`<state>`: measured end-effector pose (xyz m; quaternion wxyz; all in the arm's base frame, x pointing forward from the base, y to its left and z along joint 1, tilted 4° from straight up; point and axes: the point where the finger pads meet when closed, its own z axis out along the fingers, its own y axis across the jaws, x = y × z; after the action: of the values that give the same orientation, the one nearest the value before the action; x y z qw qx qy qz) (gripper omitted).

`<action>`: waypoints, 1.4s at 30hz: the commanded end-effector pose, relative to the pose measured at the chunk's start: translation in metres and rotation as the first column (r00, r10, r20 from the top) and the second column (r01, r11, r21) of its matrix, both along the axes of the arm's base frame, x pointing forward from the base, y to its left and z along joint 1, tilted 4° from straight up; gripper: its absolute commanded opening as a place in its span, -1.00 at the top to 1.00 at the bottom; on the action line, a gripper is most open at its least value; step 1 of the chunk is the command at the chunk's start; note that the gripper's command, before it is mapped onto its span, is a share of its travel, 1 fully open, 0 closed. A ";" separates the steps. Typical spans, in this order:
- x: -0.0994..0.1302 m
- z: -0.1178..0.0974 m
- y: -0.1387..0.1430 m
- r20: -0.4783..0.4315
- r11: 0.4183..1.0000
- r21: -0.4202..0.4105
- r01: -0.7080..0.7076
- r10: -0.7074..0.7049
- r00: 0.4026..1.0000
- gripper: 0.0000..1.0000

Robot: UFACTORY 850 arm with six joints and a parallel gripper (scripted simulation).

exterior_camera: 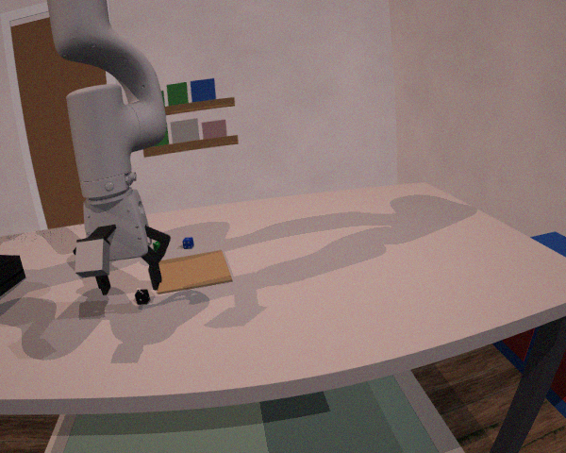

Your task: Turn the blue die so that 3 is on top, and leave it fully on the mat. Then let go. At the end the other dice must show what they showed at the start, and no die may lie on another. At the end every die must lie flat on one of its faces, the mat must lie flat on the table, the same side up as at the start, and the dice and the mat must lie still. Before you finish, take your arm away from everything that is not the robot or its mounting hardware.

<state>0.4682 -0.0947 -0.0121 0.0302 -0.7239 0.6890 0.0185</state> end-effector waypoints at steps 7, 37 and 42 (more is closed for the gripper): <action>0.001 0.001 0.000 0.002 1.000 0.000 0.000 0.000 1.000 -1.00; 0.034 0.010 0.129 0.002 1.000 0.000 0.000 0.000 1.000 -1.00; 0.042 0.012 0.160 0.002 1.000 0.000 0.000 0.000 1.000 -1.00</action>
<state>0.5017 0.0396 -0.0020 0.0386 -0.7237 0.6888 0.0190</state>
